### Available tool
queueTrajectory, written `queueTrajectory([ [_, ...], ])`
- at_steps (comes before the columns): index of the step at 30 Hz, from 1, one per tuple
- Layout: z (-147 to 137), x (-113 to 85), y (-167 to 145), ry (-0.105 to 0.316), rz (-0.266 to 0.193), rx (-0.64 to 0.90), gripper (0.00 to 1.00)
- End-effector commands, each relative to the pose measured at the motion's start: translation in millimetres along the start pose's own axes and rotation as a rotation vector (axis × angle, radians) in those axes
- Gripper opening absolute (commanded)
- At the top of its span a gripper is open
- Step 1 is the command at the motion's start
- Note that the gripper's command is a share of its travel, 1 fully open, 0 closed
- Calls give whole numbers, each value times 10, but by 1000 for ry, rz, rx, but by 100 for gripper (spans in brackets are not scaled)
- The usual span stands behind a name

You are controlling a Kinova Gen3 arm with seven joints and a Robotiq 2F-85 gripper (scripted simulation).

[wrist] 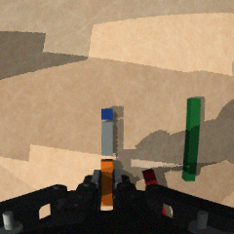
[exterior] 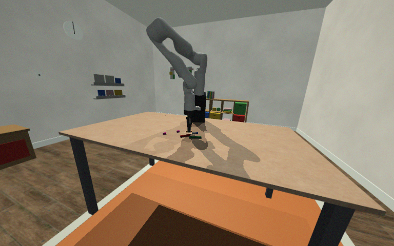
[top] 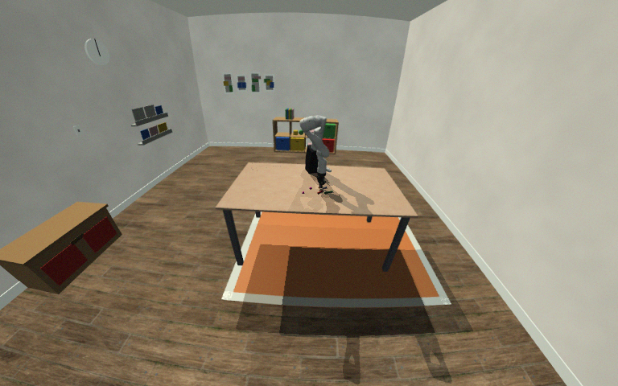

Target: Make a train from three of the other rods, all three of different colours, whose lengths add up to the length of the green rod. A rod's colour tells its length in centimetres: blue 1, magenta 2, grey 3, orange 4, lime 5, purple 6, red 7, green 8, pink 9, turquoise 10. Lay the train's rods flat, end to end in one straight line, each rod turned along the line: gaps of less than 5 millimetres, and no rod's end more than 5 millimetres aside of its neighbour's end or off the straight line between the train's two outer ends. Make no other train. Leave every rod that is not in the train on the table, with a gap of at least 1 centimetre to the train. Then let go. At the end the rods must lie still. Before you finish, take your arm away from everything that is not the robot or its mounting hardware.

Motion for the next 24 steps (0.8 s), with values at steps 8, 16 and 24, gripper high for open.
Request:
queueTrajectory([
  [8, 4, -4, -2, -1, 0, 0, 5],
  [16, 4, 8, -2, -1, 0, 0, 5],
  [24, 4, 74, -2, -1, 0, 0, 5],
])
Point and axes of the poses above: the point where the finger pads meet when closed, its own x axis out along the fingers, its own z axis across the jaws, y = z × x, the point moved 2 cm from there along -x, back along the fingers, and after that the axes turned 4 degrees about x, right-handed, at the moved point
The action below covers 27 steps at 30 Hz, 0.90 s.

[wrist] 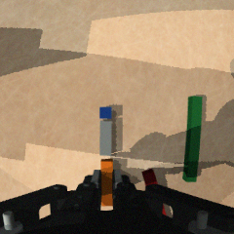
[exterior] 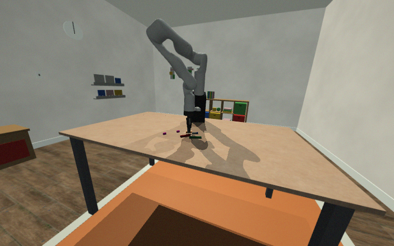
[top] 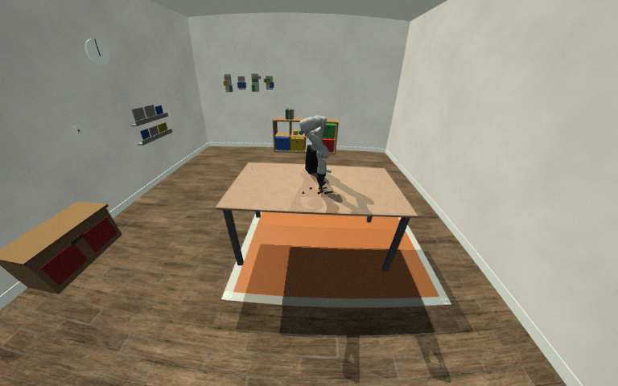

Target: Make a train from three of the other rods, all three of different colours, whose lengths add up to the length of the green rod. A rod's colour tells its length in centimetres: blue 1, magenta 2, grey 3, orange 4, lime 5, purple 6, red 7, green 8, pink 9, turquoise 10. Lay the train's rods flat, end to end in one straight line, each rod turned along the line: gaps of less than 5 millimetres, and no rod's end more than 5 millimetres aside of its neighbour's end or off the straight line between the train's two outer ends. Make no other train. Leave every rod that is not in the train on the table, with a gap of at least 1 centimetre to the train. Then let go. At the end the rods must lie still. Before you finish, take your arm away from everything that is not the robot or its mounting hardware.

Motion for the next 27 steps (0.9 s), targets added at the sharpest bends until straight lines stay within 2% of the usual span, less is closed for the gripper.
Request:
queueTrajectory([
  [1, -8, 29, 8, 2, 2, 1, 5],
  [27, -8, 62, 8, 2, 2, 1, 5],
])
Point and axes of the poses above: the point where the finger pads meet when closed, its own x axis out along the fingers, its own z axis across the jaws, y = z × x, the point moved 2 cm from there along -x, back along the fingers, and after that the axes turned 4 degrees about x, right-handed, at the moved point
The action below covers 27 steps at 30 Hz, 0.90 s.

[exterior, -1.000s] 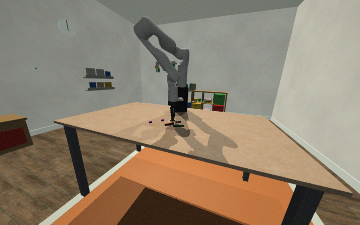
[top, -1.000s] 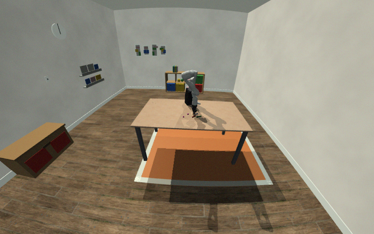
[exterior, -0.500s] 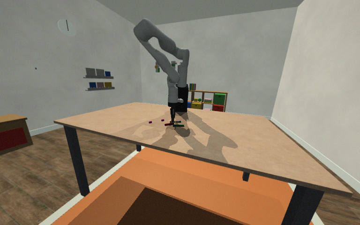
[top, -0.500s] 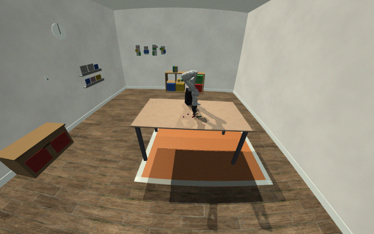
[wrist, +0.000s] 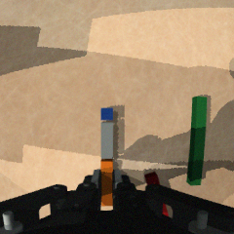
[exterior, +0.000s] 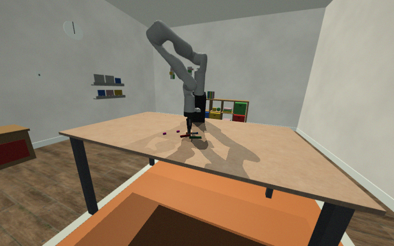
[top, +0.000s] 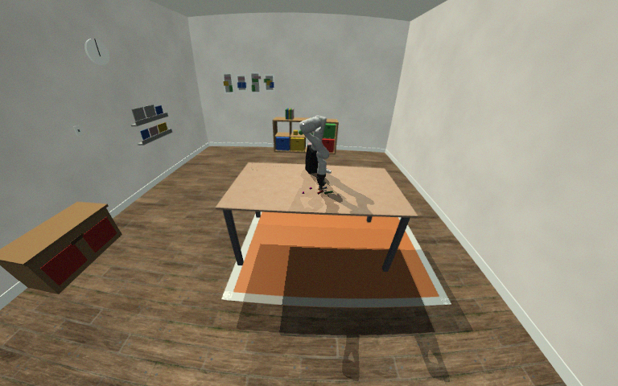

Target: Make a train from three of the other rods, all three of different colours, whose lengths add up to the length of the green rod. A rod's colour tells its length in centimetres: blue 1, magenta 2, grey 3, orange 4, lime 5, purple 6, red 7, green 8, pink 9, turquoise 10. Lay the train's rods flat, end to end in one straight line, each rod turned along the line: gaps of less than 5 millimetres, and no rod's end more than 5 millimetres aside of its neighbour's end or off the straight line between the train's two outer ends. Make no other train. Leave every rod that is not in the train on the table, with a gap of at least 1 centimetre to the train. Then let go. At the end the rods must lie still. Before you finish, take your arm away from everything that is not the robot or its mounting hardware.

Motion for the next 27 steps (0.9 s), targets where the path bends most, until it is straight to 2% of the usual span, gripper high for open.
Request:
queueTrajectory([
  [1, 4, -4, -2, -1, 0, 0, 5],
  [19, 4, -4, -2, -1, 0, 0, 5],
  [20, 4, -4, -2, -1, 0, 0, 8],
  [22, 4, -4, -2, -1, 0, 0, 8],
  [23, 4, -4, -2, -1, 0, 0, 12],
  [27, 4, -4, -2, -1, 0, 0, 16],
])
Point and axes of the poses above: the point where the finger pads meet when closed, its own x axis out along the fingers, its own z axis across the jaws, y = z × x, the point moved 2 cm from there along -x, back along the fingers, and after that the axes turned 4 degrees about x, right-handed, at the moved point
